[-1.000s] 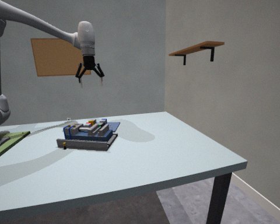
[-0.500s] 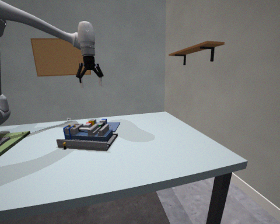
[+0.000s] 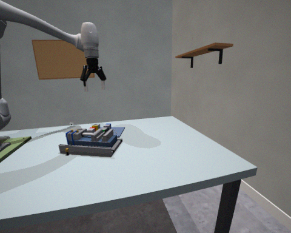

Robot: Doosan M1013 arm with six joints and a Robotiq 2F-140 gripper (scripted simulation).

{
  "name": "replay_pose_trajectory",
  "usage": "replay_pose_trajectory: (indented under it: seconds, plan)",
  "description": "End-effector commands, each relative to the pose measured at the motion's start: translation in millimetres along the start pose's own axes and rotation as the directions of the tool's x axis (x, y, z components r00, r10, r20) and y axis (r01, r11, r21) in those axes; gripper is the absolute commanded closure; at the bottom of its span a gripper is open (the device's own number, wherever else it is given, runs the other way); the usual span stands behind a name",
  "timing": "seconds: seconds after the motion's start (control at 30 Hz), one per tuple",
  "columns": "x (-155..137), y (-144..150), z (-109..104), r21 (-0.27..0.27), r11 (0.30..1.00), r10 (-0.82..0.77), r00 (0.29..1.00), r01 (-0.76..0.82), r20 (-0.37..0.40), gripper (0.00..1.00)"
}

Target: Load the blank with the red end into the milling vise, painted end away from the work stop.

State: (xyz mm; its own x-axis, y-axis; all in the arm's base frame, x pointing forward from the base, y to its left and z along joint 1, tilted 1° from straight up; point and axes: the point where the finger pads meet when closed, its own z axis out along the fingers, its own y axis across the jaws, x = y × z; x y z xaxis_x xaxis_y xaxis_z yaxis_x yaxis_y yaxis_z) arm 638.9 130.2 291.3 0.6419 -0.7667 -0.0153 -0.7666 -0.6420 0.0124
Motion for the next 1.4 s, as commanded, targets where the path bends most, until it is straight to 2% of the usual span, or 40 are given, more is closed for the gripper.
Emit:
replay_pose_trajectory:
  seconds: [0.0, 0.37, 0.83, 0.93, 1.37]
  plan:
    - [0.0, 0.0, -0.1, 0.001, 0.999, -0.040, 0.999, 0.040, 0.001, 0.00]
    - [0.0, 0.0, -0.1, 0.001, 0.993, -0.120, 0.993, 0.120, 0.001, 0.00]
    - [0.0, 0.0, 0.0, 0.001, 0.944, -0.329, 0.944, 0.329, 0.001, 0.00]
    - [0.0, 0.0, 0.0, 0.000, 0.948, -0.318, 0.948, 0.318, 0.000, 0.00]
    - [0.0, 0.0, 0.0, 0.001, 0.866, -0.499, 0.866, 0.499, 0.000, 0.00]
